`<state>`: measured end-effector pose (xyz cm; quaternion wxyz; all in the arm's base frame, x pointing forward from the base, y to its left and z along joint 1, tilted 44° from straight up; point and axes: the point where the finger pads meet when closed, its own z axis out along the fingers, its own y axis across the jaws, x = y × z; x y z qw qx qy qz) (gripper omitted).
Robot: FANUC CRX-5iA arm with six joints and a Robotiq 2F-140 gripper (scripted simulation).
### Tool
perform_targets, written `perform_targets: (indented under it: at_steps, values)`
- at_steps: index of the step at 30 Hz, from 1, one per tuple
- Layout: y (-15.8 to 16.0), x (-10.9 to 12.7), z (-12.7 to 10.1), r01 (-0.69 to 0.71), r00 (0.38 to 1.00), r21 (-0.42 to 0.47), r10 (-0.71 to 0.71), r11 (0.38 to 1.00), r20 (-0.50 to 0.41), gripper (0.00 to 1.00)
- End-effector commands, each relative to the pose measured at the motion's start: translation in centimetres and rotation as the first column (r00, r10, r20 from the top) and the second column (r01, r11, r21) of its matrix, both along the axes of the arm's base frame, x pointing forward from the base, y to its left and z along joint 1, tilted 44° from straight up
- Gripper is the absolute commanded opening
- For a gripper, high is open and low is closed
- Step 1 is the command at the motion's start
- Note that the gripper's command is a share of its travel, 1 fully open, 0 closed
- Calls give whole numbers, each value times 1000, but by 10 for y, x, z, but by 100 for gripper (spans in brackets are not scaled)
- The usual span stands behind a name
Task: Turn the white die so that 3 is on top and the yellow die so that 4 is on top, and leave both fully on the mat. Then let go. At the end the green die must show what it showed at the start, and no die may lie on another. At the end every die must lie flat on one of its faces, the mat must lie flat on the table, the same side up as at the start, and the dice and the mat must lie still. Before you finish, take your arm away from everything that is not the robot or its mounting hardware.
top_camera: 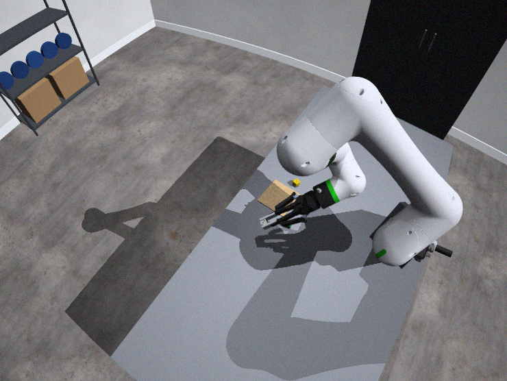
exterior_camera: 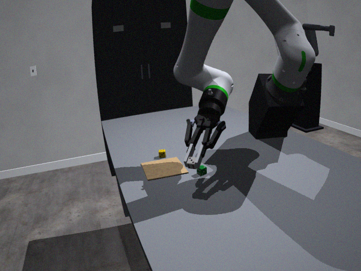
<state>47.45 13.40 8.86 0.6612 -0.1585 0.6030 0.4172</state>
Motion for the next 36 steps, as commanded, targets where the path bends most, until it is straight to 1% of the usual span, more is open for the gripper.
perform_targets:
  at_steps: [1,9,11,19,36]
  values:
    - [5,2,-6,0,1000,0,0,1000,0,13]
    - [24,9,-27,0,1000,0,0,1000,0,13]
    - [24,9,-27,0,1000,0,0,1000,0,13]
    - [38,15,-42,0,1000,0,0,1000,0,13]
    - [41,16,-45,0,1000,0,0,1000,0,13]
